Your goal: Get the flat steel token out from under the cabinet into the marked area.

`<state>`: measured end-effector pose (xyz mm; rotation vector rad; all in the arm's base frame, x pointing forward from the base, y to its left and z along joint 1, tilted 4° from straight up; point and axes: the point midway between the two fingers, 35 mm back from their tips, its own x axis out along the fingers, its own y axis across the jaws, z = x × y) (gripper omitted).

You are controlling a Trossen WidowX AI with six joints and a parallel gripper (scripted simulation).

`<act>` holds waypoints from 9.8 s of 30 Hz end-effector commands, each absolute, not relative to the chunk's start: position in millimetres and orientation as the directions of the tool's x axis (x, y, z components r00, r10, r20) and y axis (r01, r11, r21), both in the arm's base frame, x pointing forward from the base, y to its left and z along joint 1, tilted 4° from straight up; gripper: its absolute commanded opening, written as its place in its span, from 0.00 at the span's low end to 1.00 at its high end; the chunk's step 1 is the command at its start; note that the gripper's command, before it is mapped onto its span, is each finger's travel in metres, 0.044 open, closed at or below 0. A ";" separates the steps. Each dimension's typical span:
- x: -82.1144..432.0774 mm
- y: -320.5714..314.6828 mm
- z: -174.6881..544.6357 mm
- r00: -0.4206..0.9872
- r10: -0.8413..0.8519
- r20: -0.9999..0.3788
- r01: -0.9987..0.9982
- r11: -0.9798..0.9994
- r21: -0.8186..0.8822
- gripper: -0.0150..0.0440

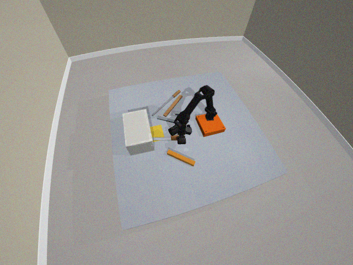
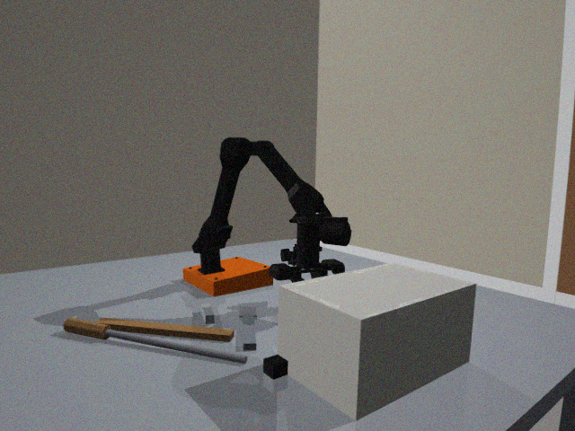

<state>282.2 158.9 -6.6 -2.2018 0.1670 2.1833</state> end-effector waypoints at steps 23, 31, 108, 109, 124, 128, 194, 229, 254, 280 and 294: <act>242.6 164.8 -8.4 0.001 -0.051 -0.999 -0.101 -0.994 0.050 0.25; 230.1 166.9 -8.6 0.000 -0.050 -0.999 -0.101 -0.994 0.050 0.25; 224.0 153.4 -4.1 -0.001 -0.052 -0.999 -0.412 -0.910 0.047 0.25; 224.4 152.3 -4.1 0.000 -0.052 -0.999 -0.413 -0.910 0.047 0.25; 230.6 137.0 -3.3 0.000 -0.053 -0.999 -0.419 -0.907 0.048 0.25; 232.1 133.0 -3.1 0.000 -0.053 -0.999 -0.420 -0.906 0.048 0.25; 253.9 66.3 0.6 0.002 -0.060 -0.998 -0.424 -0.904 0.053 0.25; 261.1 30.9 2.8 0.003 -0.063 -0.998 -0.424 -0.904 0.056 0.25; 262.9 10.0 4.1 0.003 -0.065 -0.998 -0.424 -0.904 0.057 0.25; 262.4 5.5 4.4 0.003 -0.065 -0.998 -0.424 -0.904 0.058 0.25; 261.1 2.0 4.6 0.003 -0.066 -0.998 -0.424 -0.904 0.058 0.25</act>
